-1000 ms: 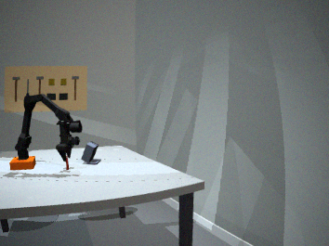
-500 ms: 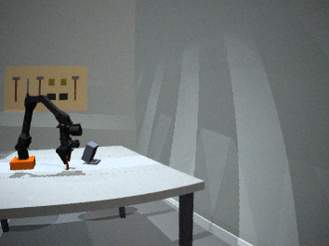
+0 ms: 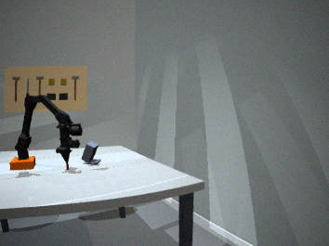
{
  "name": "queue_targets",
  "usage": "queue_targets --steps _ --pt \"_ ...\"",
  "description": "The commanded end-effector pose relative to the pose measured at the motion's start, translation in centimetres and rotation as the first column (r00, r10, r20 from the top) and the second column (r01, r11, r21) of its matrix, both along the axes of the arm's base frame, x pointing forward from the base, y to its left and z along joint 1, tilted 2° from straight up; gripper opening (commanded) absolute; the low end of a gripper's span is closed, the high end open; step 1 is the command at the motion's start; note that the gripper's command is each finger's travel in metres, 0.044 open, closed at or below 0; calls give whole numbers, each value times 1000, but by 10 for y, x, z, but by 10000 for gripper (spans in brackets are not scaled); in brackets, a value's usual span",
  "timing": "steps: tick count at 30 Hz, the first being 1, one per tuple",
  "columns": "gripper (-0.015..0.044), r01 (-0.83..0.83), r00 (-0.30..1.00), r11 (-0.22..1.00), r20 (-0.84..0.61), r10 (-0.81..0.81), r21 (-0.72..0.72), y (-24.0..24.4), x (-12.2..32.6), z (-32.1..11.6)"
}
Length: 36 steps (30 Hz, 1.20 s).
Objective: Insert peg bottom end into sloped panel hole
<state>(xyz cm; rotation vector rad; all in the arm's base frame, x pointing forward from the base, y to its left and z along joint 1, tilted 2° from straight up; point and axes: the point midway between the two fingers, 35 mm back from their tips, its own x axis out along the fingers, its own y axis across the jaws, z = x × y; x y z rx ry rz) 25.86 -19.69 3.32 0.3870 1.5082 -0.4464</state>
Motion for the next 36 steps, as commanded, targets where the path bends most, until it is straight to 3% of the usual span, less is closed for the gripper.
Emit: queue_targets --steps 1,9,27,36 --pt "20 0 1000 1000 1 0 -1 0 0 1" --pt "0 0 1000 1000 1 0 -1 0 1 7" --pt "0 -3 1000 1000 -4 3 -2 3 2 78" --pt "0 -11 1000 999 -1 11 -30 7 7 77"
